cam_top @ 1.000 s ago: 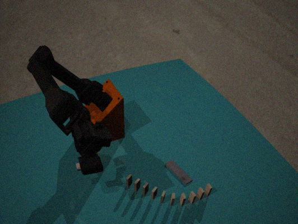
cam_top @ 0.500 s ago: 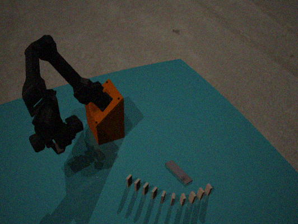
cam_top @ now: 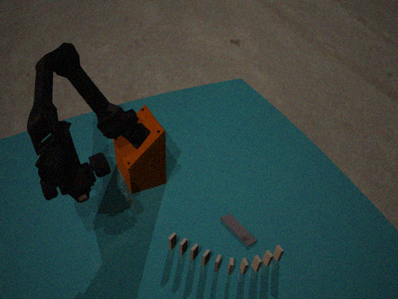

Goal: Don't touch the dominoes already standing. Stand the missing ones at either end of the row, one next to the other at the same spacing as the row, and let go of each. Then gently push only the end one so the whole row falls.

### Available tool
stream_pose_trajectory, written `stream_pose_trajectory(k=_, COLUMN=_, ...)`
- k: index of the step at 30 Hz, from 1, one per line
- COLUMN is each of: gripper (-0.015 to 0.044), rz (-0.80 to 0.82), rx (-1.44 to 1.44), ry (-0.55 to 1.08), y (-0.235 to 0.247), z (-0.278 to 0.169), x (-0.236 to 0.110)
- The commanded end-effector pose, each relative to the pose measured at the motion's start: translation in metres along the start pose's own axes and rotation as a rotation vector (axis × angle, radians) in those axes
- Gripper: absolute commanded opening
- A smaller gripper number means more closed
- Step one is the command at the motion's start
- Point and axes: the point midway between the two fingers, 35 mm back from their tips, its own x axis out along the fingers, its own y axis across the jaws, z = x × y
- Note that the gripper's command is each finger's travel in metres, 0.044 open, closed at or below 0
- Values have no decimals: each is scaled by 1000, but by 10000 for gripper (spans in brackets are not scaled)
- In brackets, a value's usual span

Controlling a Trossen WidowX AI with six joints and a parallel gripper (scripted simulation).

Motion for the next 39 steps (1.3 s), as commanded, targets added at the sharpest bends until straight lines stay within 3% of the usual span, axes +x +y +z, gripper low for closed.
stream_pose_trajectory(k=1, gripper=107, rz=77, rx=-28, ry=-13, y=9, z=-2, x=10)
stream_pose_trajectory(k=22, gripper=107, rz=433, rx=-115, ry=-279, y=41, z=-3, x=45)
stream_pose_trajectory(k=39, gripper=107, rz=525, rx=-133, ry=-645, y=45, z=1, x=51)
